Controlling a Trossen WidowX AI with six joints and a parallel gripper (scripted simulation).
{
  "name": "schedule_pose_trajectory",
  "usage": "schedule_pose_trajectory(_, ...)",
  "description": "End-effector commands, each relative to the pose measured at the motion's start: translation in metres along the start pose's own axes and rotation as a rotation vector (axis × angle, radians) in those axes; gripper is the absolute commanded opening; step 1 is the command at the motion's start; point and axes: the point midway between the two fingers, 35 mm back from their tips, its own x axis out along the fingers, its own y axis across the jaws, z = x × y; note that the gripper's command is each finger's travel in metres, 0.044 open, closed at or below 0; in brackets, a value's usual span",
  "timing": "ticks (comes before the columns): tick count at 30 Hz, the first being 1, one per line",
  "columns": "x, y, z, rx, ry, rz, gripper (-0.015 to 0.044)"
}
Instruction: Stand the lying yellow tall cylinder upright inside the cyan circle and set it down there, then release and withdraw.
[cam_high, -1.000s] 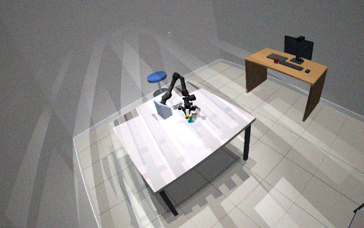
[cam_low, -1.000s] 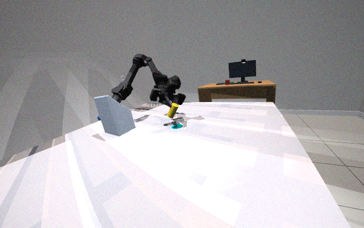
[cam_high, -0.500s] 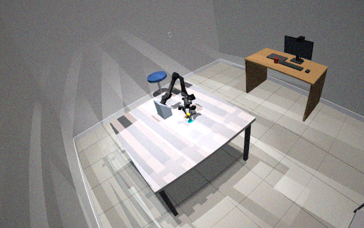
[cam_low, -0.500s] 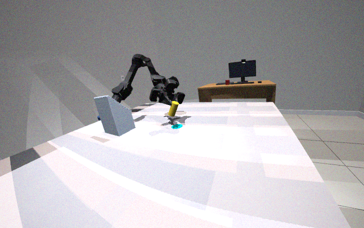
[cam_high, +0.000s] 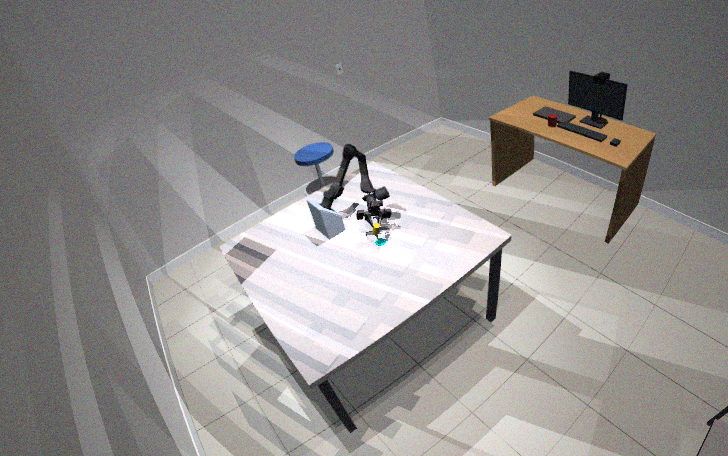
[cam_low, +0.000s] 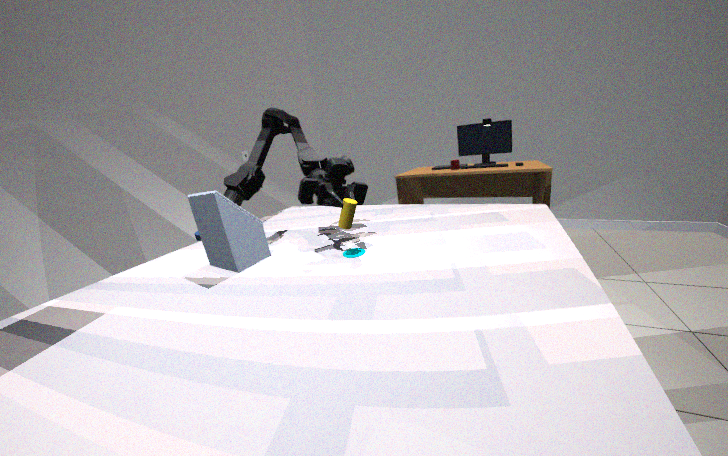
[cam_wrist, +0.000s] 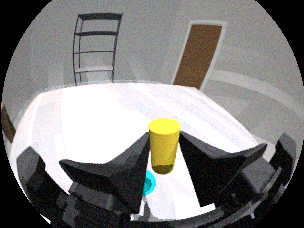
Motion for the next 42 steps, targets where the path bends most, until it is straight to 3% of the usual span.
schedule_pose_trajectory(1,-0.004,0.0,0.002,0.02,-0.026,0.009,0.0105)
schedule_pose_trajectory(42,-0.037,-0.004,0.013,0.23,-0.26,0.105,0.0105)
